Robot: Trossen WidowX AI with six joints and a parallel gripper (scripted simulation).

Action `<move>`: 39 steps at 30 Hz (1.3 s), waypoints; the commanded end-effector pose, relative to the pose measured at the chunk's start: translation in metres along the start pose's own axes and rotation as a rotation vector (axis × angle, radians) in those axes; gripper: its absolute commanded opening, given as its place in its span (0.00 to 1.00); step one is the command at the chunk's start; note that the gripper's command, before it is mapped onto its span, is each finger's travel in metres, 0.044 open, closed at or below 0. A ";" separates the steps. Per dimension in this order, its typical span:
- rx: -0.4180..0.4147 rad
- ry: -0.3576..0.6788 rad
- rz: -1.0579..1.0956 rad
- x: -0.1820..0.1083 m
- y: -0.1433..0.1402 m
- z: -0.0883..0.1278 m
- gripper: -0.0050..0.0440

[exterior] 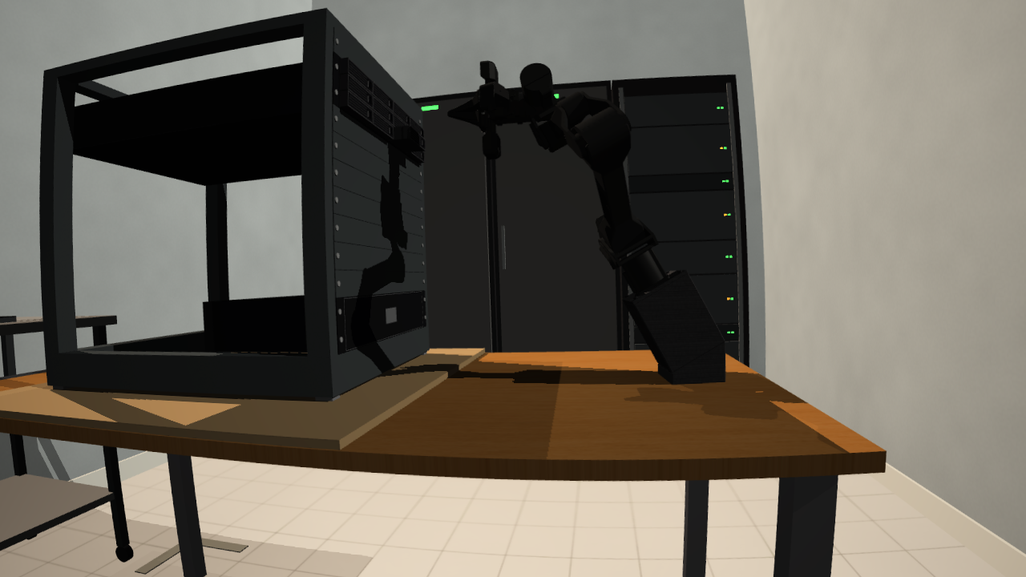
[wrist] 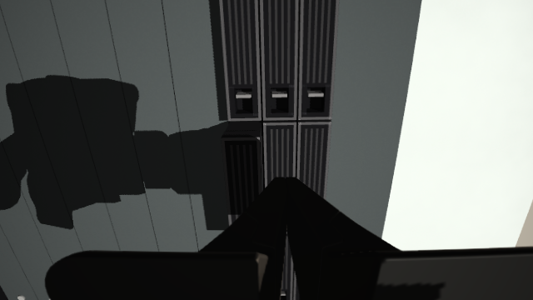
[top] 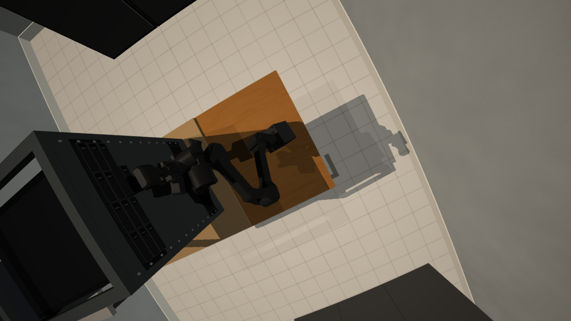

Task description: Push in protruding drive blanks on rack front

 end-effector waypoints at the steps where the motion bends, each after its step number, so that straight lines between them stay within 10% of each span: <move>1: -0.005 -0.004 0.010 0.004 -0.004 -0.002 0.00; 39: -0.006 -0.004 0.010 0.029 -0.014 -0.008 0.00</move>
Point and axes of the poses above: the point midway between the two fingers, 35 mm back from their tips, its own z axis back along the fingers, its own y axis across the jaws, x = y × z, the point moved 5 cm from there along z, back along the fingers, and after that the axes turned 12 degrees about z, right-handed, at the moved point
